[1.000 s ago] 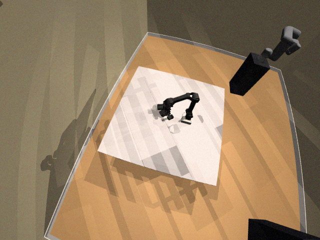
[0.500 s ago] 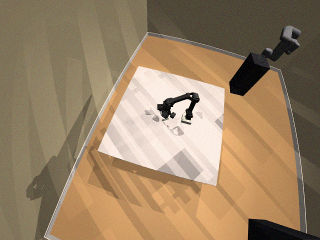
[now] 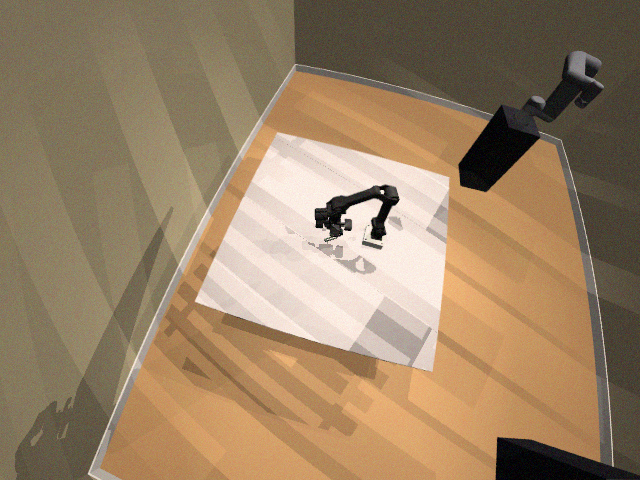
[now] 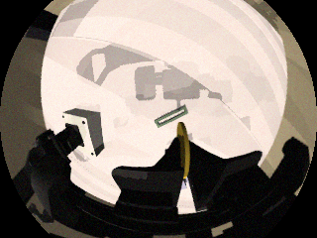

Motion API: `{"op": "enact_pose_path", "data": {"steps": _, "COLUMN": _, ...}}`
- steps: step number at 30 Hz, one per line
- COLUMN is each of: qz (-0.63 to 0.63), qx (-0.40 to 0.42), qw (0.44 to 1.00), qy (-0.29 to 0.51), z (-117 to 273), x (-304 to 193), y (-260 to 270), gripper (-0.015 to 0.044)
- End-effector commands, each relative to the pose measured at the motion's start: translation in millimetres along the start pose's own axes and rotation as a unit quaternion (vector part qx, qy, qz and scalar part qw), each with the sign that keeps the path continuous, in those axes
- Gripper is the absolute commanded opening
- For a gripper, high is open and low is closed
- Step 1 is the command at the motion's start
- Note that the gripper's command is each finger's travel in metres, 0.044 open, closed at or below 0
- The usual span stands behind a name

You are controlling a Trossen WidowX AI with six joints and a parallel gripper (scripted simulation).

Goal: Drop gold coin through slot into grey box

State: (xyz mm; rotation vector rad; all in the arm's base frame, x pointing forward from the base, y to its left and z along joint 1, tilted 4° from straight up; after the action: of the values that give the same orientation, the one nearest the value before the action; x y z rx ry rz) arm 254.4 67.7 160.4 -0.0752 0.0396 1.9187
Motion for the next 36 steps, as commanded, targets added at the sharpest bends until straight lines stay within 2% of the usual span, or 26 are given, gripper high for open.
{"op": "enact_pose_path", "data": {"steps": 1, "qz": 0.072, "qx": 0.001, "qw": 0.997, "qy": -0.001, "z": 0, "x": 1, "y": 0, "gripper": 0.0}}
{"op": "enact_pose_path", "data": {"steps": 8, "qz": 0.166, "qx": 0.001, "qw": 0.986, "qy": -0.001, "z": 0, "x": 1, "y": 0, "gripper": 0.0}}
{"op": "enact_pose_path", "data": {"steps": 15, "qz": 0.166, "qx": 0.001, "qw": 0.986, "qy": -0.001, "z": 0, "x": -1, "y": 0, "gripper": 0.0}}
{"op": "enact_pose_path", "data": {"steps": 36, "qz": 0.166, "qx": 0.001, "qw": 0.986, "qy": 0.0, "z": 1, "x": -51, "y": -6, "gripper": 0.0}}
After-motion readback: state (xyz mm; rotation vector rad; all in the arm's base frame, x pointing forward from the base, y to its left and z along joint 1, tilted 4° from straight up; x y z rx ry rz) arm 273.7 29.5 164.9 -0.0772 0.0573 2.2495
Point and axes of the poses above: the point midway between the two fingers, 35 mm back from their tips, its own z axis back along the fingers, its own y axis across the jaws, x = y × z, the point moved 7 cm from there along z, back along the fingers, and after that the axes turned 13 degrees about z, right-handed, at the moved point
